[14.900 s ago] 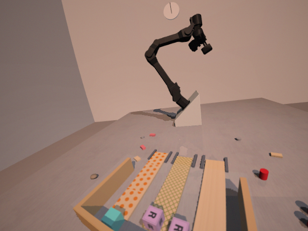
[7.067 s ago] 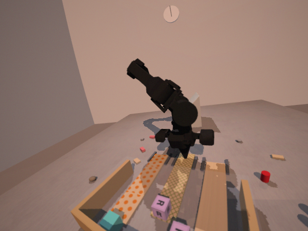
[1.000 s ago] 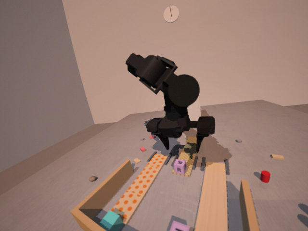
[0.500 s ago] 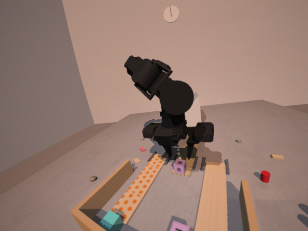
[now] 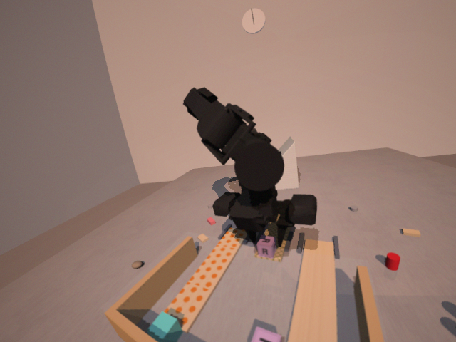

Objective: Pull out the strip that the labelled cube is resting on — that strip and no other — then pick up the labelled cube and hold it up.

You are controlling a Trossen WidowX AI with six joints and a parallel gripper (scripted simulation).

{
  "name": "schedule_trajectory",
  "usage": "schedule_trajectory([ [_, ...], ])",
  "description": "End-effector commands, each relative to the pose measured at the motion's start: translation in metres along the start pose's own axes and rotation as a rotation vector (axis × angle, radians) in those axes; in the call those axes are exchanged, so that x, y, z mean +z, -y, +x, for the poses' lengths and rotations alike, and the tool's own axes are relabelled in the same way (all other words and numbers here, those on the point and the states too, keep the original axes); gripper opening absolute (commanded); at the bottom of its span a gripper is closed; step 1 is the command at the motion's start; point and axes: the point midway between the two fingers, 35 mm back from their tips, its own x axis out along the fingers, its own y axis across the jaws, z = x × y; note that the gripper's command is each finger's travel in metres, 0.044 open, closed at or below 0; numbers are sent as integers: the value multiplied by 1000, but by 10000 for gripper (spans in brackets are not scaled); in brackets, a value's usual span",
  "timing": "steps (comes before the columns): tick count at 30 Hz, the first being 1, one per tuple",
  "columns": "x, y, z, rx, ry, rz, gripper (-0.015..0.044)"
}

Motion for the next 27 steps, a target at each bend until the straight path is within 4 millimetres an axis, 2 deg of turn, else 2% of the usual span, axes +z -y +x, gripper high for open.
schedule_trajectory([
  [1, -2, 1, 8, -6, -4, -9, 250],
  [12, -3, 2, 20, -7, -4, -9, 250],
  [16, -1, 1, 18, -3, -2, 0, 145],
  [22, -1, 1, 18, -3, -2, 0, 105],
  [26, -3, 2, 15, -3, -3, 0, 0],
  [27, -6, 2, 13, -2, -3, -1, 0],
])
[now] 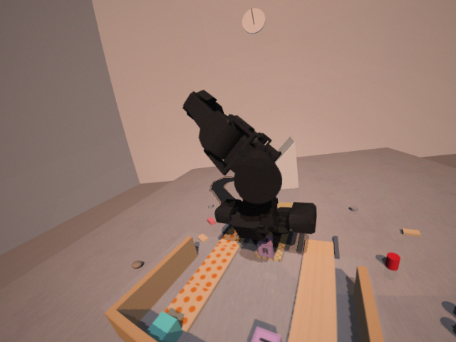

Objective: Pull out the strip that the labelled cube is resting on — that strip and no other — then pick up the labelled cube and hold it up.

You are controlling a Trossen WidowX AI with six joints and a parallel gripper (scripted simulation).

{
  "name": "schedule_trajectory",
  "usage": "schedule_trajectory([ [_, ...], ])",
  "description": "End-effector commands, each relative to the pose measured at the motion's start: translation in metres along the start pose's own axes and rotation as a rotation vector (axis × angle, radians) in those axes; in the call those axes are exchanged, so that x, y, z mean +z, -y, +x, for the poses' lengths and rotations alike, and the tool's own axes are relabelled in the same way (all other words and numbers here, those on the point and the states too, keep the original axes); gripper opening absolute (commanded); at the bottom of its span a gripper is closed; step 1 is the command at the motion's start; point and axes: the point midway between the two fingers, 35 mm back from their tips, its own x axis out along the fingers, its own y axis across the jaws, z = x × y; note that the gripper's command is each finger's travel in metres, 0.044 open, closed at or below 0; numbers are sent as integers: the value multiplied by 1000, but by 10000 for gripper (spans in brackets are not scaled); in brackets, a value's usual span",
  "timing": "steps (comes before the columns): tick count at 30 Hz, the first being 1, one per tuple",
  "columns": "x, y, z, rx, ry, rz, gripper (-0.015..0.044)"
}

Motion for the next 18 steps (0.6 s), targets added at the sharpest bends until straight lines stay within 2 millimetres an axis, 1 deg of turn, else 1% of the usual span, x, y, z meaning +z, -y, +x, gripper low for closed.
schedule_trajectory([
  [1, -9, 1, -7, 0, -3, -1, 0],
  [13, -56, 8, -40, -3, -7, -11, 0],
  [18, -61, 9, -41, -4, -7, -11, 0],
])
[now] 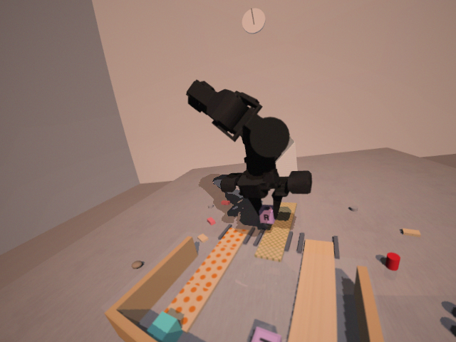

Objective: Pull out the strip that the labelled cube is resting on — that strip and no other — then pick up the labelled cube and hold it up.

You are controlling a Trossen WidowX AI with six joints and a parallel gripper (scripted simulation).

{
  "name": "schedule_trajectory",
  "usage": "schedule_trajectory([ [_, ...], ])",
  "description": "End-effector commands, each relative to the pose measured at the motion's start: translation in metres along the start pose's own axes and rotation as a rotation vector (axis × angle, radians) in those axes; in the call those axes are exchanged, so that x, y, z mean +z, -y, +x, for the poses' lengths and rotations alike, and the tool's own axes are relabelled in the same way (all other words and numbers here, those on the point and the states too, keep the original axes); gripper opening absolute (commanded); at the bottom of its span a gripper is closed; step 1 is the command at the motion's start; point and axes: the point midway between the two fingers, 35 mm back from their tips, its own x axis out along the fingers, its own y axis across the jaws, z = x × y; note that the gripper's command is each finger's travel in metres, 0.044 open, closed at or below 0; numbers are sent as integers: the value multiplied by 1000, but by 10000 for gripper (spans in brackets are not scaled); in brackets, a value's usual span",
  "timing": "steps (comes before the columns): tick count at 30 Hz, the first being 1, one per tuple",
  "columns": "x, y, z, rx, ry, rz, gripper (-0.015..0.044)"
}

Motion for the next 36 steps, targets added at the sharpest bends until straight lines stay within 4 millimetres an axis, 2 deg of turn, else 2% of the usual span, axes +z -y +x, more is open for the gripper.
schedule_trajectory([
  [1, -9, 1, 0, -1, -9, 2, 0],
  [15, -58, 9, 0, -1, -11, 0, 0],
  [18, -58, 9, -4, 0, -11, 0, 0],
  [23, -58, 9, -34, 1, -12, 0, 0],
  [36, -58, 9, -36, 1, -12, 0, 0],
])
